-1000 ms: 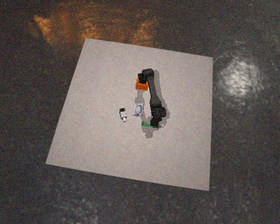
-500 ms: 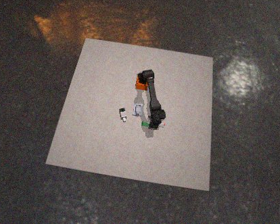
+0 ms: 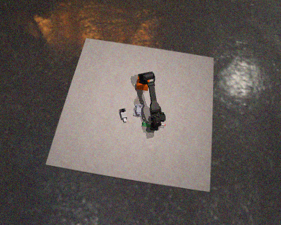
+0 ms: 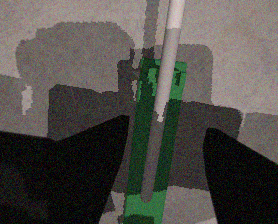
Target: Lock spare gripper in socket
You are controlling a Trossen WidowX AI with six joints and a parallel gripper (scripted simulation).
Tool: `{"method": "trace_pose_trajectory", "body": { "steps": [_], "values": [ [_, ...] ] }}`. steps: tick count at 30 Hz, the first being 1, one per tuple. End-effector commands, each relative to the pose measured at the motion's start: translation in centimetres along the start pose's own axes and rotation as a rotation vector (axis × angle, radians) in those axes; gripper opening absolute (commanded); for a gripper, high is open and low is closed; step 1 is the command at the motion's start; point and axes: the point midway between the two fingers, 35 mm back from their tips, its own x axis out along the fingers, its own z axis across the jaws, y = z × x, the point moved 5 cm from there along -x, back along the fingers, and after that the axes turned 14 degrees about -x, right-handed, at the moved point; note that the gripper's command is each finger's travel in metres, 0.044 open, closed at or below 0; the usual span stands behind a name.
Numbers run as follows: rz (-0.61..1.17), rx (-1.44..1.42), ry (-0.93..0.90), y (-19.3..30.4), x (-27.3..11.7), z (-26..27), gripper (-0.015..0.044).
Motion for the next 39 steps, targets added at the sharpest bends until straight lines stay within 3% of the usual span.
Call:
{"method": "trace_pose_trajectory", "body": {
  "steps": [1,32,39],
  "values": [
    [0.007,-0.003,-0.009,0.2,1.0,0.1,0.0180],
    [0.007,-0.003,-0.009,0.8,4.9,0.5,0.0180],
    [0.007,-0.003,-0.009,0.8,4.9,0.5,0.0016]
  ]
}}
